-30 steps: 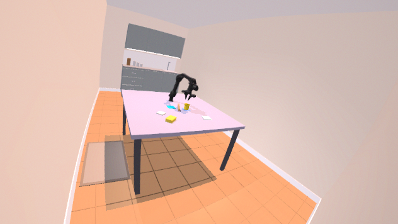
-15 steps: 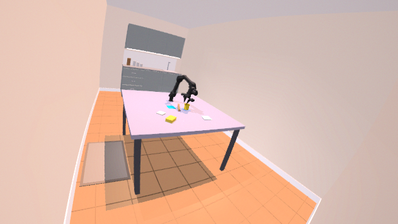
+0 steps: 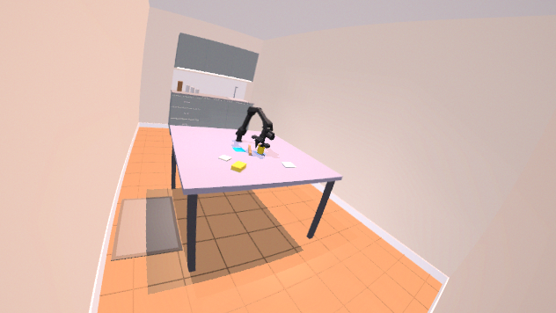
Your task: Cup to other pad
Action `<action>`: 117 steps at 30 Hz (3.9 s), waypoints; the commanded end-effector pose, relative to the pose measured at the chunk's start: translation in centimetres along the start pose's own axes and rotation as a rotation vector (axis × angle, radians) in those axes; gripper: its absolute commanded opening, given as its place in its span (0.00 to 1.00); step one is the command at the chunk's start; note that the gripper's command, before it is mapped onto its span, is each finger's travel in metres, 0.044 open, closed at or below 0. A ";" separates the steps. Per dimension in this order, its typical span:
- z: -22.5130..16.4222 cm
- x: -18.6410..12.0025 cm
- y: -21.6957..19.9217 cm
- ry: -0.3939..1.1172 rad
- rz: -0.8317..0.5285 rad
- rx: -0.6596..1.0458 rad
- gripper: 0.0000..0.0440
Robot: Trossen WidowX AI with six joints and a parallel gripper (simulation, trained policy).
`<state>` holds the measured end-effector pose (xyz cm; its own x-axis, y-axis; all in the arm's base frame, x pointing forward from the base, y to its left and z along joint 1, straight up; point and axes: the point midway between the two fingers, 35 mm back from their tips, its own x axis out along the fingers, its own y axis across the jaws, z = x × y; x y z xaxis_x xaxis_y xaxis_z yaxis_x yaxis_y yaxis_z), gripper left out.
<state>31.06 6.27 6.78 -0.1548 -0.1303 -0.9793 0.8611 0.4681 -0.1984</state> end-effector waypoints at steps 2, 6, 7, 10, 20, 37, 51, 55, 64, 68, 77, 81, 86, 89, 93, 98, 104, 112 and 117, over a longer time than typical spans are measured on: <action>0.2 0.4 -0.1 -0.011 0.004 -0.024 0.16; 0.3 0.2 -0.4 -0.016 0.006 -0.035 0.04; 0.3 0.1 -0.5 -0.015 0.008 -0.033 0.04; 0.4 -0.3 -0.8 -0.014 0.014 -0.024 0.04; 0.9 -3.0 -2.6 -0.008 0.045 0.040 0.02; 4.1 -5.8 -5.1 -0.018 0.124 0.195 0.00; 7.5 -5.6 -7.2 -0.037 0.179 0.307 0.00; 8.3 -5.2 -7.9 -0.041 0.191 0.337 0.00; 9.8 -4.2 -9.3 -0.049 0.211 0.400 0.00; 10.3 -3.5 -10.0 -0.052 0.217 0.425 0.00; 10.9 -1.9 -11.1 -0.054 0.226 0.474 0.00; 10.9 -1.0 -11.5 -0.054 0.229 0.491 0.00; 10.8 0.1 -12.0 -0.054 0.231 0.512 0.00; 10.6 0.8 -12.3 -0.052 0.230 0.523 0.00; 10.3 1.7 -12.8 -0.050 0.223 0.538 0.03; 10.1 2.7 -13.5 -0.050 0.212 0.559 0.07; 10.3 3.6 -13.9 -0.061 0.224 0.580 0.17; 11.1 2.7 -13.7 -0.082 0.308 0.611 0.39; 10.8 2.1 -14.1 -0.080 0.338 0.616 0.42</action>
<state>23.99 -10.16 7.75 0.1735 -0.1456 -0.9740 0.9789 -0.0830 0.1868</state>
